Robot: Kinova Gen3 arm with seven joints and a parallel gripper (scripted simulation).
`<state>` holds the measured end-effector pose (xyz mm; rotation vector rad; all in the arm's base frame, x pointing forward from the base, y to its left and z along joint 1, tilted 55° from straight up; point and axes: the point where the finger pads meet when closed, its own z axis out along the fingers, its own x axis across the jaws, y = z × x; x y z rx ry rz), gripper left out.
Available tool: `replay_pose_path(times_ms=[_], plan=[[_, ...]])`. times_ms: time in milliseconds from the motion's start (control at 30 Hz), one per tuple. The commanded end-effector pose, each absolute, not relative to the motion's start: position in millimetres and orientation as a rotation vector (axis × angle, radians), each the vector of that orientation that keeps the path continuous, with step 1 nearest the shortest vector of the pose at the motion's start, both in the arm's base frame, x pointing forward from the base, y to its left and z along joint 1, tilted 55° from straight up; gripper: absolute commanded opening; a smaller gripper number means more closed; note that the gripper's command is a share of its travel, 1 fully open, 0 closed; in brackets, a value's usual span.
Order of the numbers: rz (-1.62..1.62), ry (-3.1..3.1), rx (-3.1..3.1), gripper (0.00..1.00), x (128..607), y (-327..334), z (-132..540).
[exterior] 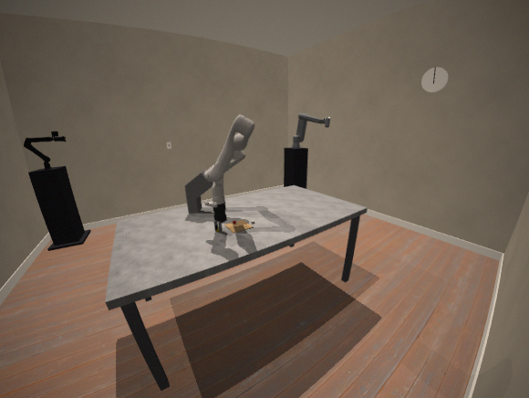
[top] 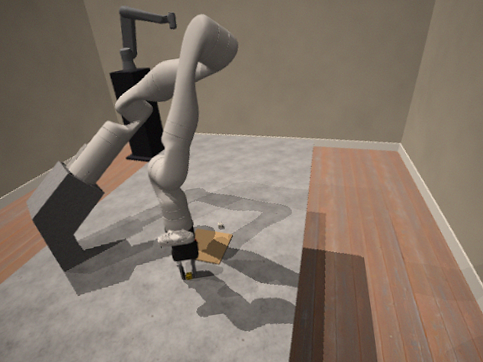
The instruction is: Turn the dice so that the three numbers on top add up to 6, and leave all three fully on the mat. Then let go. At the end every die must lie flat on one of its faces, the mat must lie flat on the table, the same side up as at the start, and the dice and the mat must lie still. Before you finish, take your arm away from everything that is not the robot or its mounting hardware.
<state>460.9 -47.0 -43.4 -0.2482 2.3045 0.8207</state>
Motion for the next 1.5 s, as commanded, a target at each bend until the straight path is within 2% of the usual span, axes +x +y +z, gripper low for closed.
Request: replay_pose_path(times_ms=[0, 333, 367, 1467], plan=[[0.819, 2.305, -0.247, 0.64, 461.0, -47.9, -43.2], [0.819, 2.305, -0.247, 0.64, 461.0, -47.9, -43.2], [0.819, 2.305, -0.247, 0.34, 461.0, -47.9, -43.2], [0.819, 2.305, -0.247, 0.34, 461.0, -47.9, -43.2]])
